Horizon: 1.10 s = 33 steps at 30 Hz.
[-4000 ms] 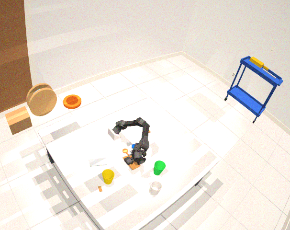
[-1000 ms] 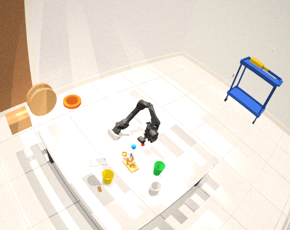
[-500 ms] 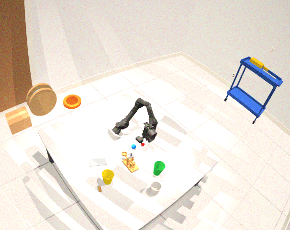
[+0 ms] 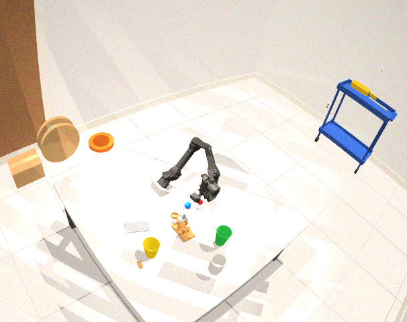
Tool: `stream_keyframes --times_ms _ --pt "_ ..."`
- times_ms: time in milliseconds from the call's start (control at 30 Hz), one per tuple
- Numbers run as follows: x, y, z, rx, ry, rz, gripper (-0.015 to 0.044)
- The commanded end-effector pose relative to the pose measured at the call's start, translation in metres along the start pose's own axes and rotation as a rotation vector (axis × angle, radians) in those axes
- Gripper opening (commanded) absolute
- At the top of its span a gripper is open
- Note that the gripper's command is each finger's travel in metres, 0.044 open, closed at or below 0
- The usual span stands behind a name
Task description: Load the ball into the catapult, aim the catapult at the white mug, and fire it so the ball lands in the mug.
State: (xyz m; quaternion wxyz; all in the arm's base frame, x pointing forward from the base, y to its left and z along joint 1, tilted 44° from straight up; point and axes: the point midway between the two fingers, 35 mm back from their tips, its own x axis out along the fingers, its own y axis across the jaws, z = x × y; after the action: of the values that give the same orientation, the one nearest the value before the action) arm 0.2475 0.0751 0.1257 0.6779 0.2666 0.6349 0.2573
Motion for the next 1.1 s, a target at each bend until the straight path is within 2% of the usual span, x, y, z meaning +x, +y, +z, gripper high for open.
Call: stream_keyframes --times_ms 0,333,533,800,900,933,1067 --pt "0.008 0.001 -0.002 0.005 0.006 0.007 0.0300" --pt "0.021 0.001 -0.003 0.004 0.006 0.009 0.0300" --pt "0.021 0.001 -0.003 0.004 0.006 0.009 0.0142" --pt "0.021 0.001 -0.003 0.004 0.006 0.009 0.0089" --pt "0.018 0.001 -0.002 0.003 0.003 0.007 0.0010" --pt "0.013 0.001 -0.001 0.001 0.000 0.005 0.0000" --pt "-0.008 0.001 0.003 -0.010 -0.015 -0.003 0.0000"
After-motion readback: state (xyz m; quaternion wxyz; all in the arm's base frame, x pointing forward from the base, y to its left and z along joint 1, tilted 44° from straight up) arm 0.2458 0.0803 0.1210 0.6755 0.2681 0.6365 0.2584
